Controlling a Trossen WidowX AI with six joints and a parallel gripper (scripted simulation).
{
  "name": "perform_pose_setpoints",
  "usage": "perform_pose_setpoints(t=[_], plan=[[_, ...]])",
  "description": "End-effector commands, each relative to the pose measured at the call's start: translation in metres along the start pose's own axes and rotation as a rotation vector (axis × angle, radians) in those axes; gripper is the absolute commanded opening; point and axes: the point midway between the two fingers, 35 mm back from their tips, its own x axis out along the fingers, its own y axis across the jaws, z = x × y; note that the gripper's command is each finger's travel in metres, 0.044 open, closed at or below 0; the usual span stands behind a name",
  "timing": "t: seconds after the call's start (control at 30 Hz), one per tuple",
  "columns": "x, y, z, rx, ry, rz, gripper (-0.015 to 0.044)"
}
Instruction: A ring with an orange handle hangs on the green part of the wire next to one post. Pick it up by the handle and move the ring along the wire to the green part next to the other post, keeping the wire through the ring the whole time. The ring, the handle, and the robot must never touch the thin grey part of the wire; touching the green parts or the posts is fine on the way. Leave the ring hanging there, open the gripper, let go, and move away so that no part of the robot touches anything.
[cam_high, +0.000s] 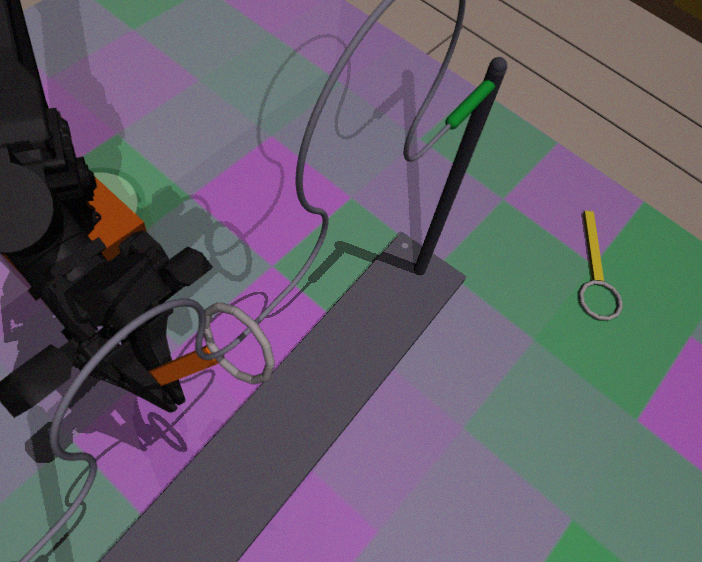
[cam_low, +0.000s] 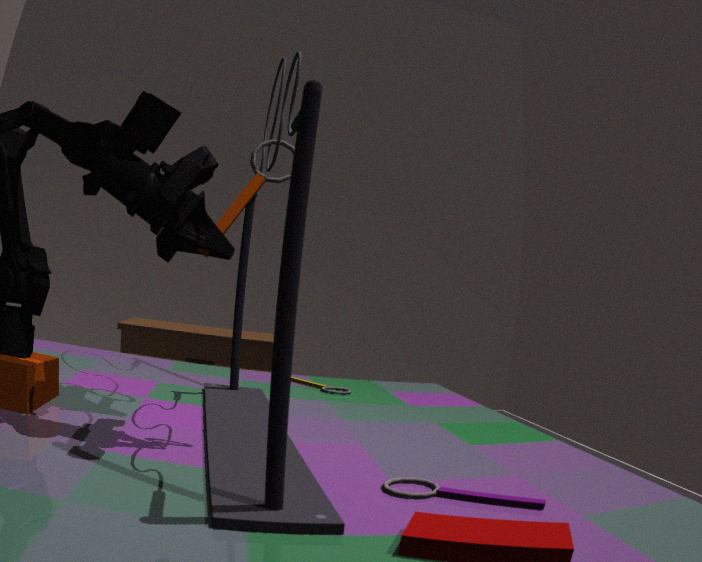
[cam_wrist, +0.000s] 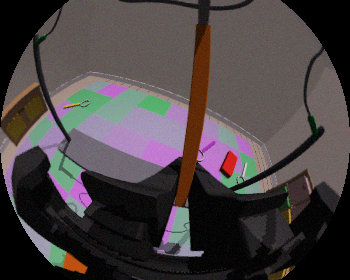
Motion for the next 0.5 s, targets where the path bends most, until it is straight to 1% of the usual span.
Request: perform_pose_setpoints(t=[0.0,0.47], plan=[[0.000,0.013,-0.001,0.065,-0.005,0.042,-0.0150],[-0.002,0.046,0.005,0.218,-0.016,0.136,-0.0150]])
